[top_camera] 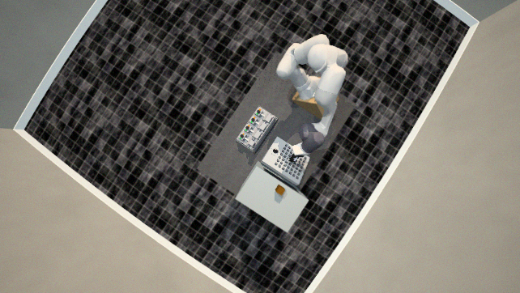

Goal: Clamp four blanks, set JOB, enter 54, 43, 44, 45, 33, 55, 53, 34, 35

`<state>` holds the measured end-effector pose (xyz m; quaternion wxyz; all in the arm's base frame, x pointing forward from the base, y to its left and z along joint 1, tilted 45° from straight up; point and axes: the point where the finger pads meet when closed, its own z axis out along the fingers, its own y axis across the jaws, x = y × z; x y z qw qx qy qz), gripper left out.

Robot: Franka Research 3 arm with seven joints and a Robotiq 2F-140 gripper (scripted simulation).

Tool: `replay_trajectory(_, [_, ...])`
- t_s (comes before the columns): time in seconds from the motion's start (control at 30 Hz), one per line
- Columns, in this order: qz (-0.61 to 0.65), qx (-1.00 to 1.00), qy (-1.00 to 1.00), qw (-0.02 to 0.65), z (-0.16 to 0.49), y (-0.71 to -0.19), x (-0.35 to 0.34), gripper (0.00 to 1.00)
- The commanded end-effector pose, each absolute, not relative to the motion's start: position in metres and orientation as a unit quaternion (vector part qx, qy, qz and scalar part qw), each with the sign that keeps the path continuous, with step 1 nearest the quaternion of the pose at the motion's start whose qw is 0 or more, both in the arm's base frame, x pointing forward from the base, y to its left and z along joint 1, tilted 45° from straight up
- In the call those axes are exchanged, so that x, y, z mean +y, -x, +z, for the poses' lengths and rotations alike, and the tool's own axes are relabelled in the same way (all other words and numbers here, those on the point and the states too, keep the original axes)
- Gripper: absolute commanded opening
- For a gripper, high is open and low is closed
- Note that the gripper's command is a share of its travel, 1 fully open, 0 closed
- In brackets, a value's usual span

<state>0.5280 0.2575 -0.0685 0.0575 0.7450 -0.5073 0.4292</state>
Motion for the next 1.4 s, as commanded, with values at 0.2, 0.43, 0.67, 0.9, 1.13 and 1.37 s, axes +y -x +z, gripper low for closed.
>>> replay_trajectory(0.2, [0.43, -0.508, -0.744, 0.062, -0.061, -0.521, 0.26, 0.0])
replay_trajectory(0.43, [0.43, -0.508, -0.744, 0.062, -0.06, -0.52, 0.26, 0.0])
replay_trajectory(0.67, [0.43, -0.508, -0.744, 0.062, -0.072, -0.527, 0.282, 0.0])
replay_trajectory(0.9, [0.43, -0.508, -0.744, 0.062, -0.095, -0.539, 0.323, 0.0])
replay_trajectory(1.13, [0.43, -0.508, -0.744, 0.062, -0.096, -0.54, 0.324, 0.0])
replay_trajectory(1.37, [0.43, -0.508, -0.744, 0.062, -0.101, -0.544, 0.32, 0.0])
